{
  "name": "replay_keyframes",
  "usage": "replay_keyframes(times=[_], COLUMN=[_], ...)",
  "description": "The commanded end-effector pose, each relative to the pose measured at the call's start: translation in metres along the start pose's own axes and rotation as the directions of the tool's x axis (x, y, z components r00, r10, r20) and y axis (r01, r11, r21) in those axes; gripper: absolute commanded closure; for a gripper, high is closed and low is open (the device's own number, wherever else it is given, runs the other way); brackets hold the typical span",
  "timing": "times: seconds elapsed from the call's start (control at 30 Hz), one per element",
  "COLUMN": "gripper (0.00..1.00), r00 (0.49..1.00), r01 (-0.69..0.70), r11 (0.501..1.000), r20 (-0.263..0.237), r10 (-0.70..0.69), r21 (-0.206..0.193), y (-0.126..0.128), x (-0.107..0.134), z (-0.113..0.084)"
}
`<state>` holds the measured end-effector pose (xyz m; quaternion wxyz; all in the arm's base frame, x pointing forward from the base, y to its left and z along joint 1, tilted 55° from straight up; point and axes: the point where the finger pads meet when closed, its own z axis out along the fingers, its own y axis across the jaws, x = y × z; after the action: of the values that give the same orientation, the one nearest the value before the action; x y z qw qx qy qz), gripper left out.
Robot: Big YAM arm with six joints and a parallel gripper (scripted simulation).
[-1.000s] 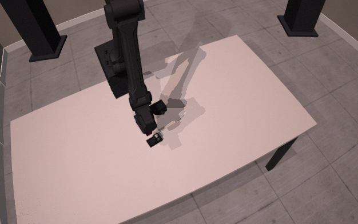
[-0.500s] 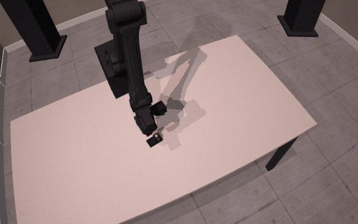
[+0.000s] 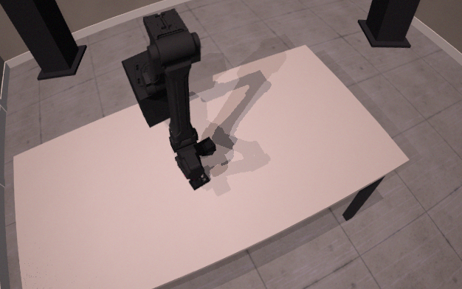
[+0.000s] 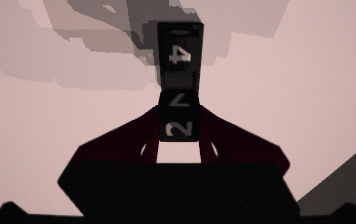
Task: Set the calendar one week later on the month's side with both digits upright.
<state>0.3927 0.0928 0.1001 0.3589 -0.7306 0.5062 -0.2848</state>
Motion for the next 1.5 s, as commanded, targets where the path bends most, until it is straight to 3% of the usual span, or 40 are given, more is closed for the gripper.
replay_keyframes(times=[0.0, 0.3, 1.47], gripper=[0.75, 0.75, 0.75], r00=[1.0, 1.0, 1.0], r01=[-0.002, -0.002, -0.001], r11=[1.0, 1.0, 1.0], r20=[0.01, 0.01, 0.009], r10=[0.002, 0.002, 0.0], r21=[0.019, 0.019, 0.028], y=[-0.0054, -0.0053, -0.005], x=[-0.0055, -0.0054, -0.0057], z=[0.0097, 0.019, 0.0144])
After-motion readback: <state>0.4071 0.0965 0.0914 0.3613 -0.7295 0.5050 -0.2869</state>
